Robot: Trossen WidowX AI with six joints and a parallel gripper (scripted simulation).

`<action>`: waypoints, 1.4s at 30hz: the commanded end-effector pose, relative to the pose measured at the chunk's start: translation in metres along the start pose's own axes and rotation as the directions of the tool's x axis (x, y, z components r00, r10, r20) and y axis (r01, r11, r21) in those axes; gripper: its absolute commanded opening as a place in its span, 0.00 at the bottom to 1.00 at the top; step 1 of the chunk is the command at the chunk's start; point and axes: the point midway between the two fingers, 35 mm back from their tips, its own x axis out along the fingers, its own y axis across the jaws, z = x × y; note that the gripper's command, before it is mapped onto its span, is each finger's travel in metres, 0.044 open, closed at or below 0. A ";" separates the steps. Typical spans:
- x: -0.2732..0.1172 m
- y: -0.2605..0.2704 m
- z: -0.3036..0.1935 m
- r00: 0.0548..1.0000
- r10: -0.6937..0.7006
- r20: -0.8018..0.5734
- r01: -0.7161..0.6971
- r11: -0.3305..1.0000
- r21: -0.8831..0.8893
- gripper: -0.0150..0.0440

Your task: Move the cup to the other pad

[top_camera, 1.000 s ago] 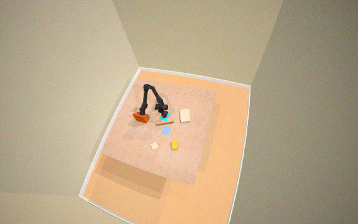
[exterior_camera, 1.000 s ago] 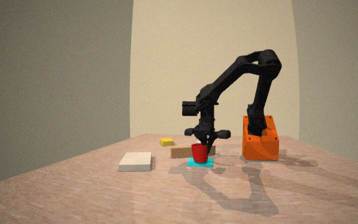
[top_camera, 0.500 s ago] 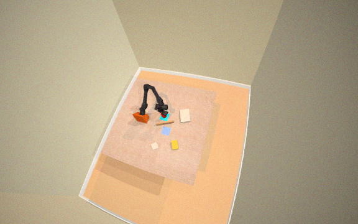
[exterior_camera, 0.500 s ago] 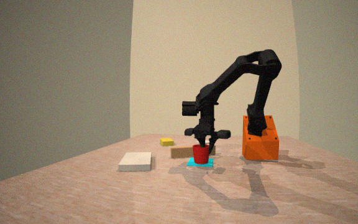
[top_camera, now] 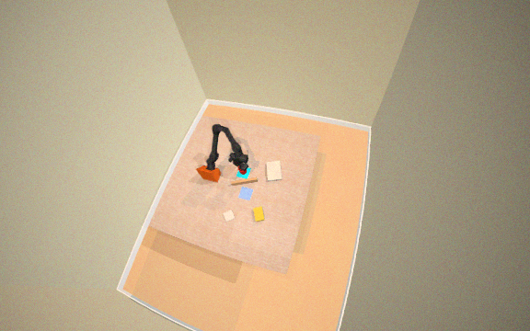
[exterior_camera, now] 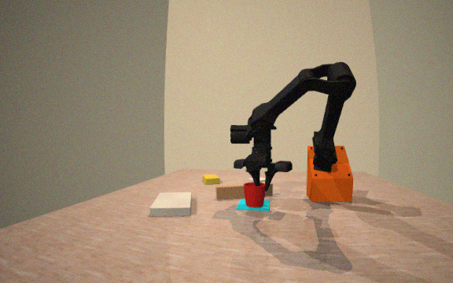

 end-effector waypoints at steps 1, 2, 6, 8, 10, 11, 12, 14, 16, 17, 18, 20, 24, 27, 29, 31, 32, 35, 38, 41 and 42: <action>-0.006 -0.002 0.001 1.000 -0.005 -0.002 0.005 1.000 -0.008 0.47; -0.007 -0.002 0.001 1.000 -0.005 -0.002 0.005 1.000 -0.008 0.47; -0.011 -0.002 0.000 1.000 -0.005 -0.003 0.005 1.000 -0.007 0.47; -0.013 -0.002 0.000 1.000 -0.004 -0.003 0.004 1.000 -0.007 0.47; -0.016 -0.002 0.000 1.000 -0.004 -0.003 0.004 1.000 -0.006 0.47; -0.017 -0.002 0.000 1.000 -0.004 -0.003 0.004 1.000 -0.006 0.47; -0.018 -0.002 0.000 1.000 -0.004 -0.003 0.004 1.000 -0.006 0.47; -0.020 -0.002 0.000 1.000 -0.004 -0.003 0.004 1.000 -0.005 0.47; -0.023 -0.002 0.000 1.000 -0.003 -0.002 0.003 1.000 -0.005 0.47; -0.024 -0.002 0.000 1.000 -0.003 -0.002 0.003 1.000 -0.005 0.47; -0.025 -0.002 0.000 1.000 -0.003 -0.002 0.003 1.000 -0.004 0.47; -0.027 -0.002 -0.001 1.000 -0.003 -0.002 0.003 1.000 -0.004 0.47; -0.031 -0.001 -0.001 1.000 -0.002 -0.001 0.002 1.000 -0.003 0.47; -0.035 -0.001 -0.001 1.000 -0.001 0.000 0.001 1.000 -0.003 0.47; -0.036 -0.001 -0.002 1.000 -0.001 0.000 0.001 1.000 -0.002 0.47; -0.038 0.000 -0.002 1.000 -0.001 0.001 0.001 1.000 -0.002 0.47; -0.039 0.000 -0.002 1.000 -0.001 0.001 0.001 1.000 -0.002 0.47; -0.035 0.000 -0.003 1.000 0.003 0.003 -0.003 1.000 0.006 0.60; -0.035 0.000 -0.003 1.000 0.003 0.003 -0.003 1.000 0.006 0.74; -0.036 0.000 -0.003 1.000 0.003 0.003 -0.003 1.000 0.006 0.87; -0.037 0.000 -0.003 1.000 0.003 0.003 -0.003 1.000 0.006 0.92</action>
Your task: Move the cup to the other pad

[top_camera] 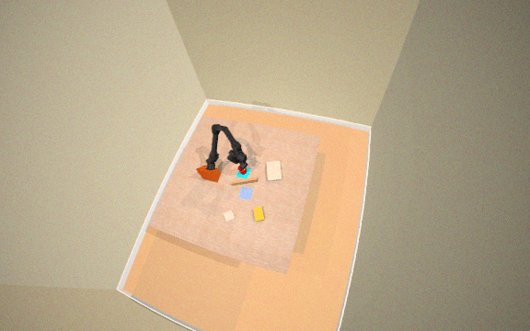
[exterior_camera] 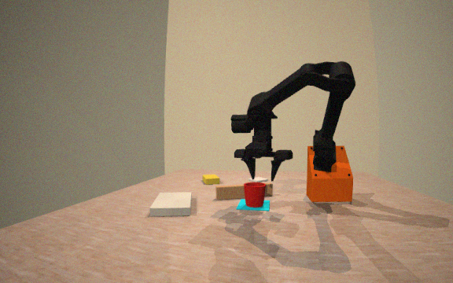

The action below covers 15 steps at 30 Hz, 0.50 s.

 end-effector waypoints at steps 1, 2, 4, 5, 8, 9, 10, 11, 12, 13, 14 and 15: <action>-0.003 -0.001 0.000 1.000 -0.001 -0.001 0.001 1.000 0.003 0.96; -0.006 -0.001 0.000 1.000 -0.002 -0.002 0.002 1.000 0.003 1.00; -0.012 -0.002 0.000 1.000 -0.003 -0.004 0.003 1.000 0.002 1.00; -0.016 -0.002 -0.001 1.000 -0.004 -0.005 0.004 1.000 0.002 1.00; -0.027 -0.002 -0.001 1.000 -0.005 -0.006 0.005 1.000 0.001 1.00; -0.031 -0.002 -0.001 1.000 -0.005 -0.007 0.005 1.000 0.001 1.00; -0.035 -0.002 -0.001 1.000 -0.005 -0.007 0.005 1.000 0.000 1.00; -0.039 -0.002 -0.001 1.000 -0.005 -0.007 0.005 1.000 0.000 1.00; -0.042 -0.002 -0.001 1.000 -0.005 -0.007 0.005 1.000 -0.001 1.00; -0.046 -0.002 -0.001 1.000 -0.005 -0.007 0.005 1.000 -0.001 1.00; -0.050 -0.002 -0.001 1.000 -0.005 -0.007 0.005 1.000 -0.002 1.00; -0.054 -0.002 -0.001 1.000 -0.005 -0.006 0.005 1.000 -0.002 1.00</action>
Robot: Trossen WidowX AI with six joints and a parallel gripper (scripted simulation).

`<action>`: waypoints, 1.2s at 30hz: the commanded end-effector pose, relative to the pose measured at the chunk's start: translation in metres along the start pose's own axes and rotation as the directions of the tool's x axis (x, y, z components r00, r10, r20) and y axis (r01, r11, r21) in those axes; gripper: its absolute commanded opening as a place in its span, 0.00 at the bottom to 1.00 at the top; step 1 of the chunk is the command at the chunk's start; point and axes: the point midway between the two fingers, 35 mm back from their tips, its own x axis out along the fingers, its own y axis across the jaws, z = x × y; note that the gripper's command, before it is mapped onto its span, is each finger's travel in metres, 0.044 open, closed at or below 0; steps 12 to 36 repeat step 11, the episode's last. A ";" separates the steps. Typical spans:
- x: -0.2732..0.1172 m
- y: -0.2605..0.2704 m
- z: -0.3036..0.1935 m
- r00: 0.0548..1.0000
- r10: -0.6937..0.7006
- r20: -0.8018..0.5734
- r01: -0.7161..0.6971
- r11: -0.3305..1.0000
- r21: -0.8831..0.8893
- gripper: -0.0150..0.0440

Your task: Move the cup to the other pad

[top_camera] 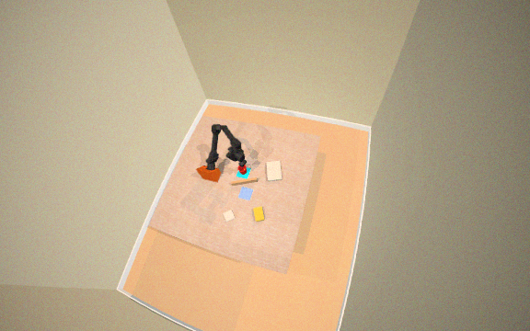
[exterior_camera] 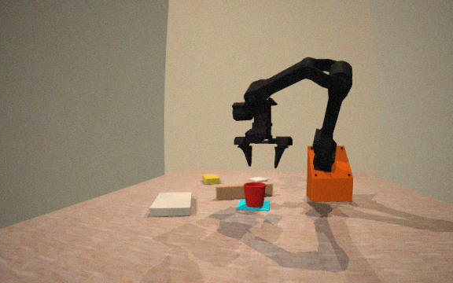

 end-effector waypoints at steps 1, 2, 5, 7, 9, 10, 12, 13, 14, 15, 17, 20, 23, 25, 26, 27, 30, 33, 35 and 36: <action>-0.015 -0.001 0.000 1.000 0.002 -0.002 -0.002 1.000 -0.005 1.00; -0.018 0.000 0.000 1.000 0.003 -0.001 -0.003 1.000 -0.006 1.00; -0.021 0.000 0.000 1.000 0.003 -0.001 -0.003 1.000 -0.006 1.00; -0.017 0.000 0.000 1.000 -0.003 0.002 0.003 1.000 -0.003 1.00; -0.017 0.000 0.000 1.000 -0.003 0.002 0.003 1.000 -0.003 1.00; -0.017 0.000 0.000 1.000 -0.003 0.002 0.003 1.000 -0.003 1.00; -0.017 0.000 0.000 1.000 -0.003 0.002 0.003 1.000 -0.003 1.00; -0.017 0.000 0.000 1.000 -0.003 0.002 0.003 1.000 -0.003 1.00; -0.017 0.000 0.000 1.000 -0.003 0.002 0.003 1.000 -0.003 1.00; -0.017 0.000 0.000 1.000 -0.003 0.002 0.003 1.000 -0.003 1.00; -0.017 0.000 0.000 1.000 -0.003 0.002 0.003 1.000 -0.003 1.00; -0.017 0.000 0.000 1.000 -0.003 0.002 0.003 1.000 -0.003 1.00; -0.017 0.000 0.000 1.000 -0.003 0.002 0.003 1.000 -0.003 1.00; -0.017 0.000 0.000 1.000 -0.003 0.002 0.003 1.000 -0.003 1.00; -0.017 0.000 0.000 1.000 -0.003 0.002 0.003 1.000 -0.003 1.00; -0.017 0.000 0.000 1.000 -0.003 0.002 0.003 1.000 -0.003 1.00; -0.017 0.000 0.000 1.000 -0.003 0.002 0.003 1.000 -0.003 1.00; -0.017 0.000 0.000 1.000 -0.003 0.002 0.003 1.000 -0.003 1.00; -0.017 0.000 0.000 1.000 -0.003 0.002 0.003 1.000 -0.003 1.00; -0.017 0.000 0.000 1.000 -0.003 0.002 0.003 1.000 -0.003 1.00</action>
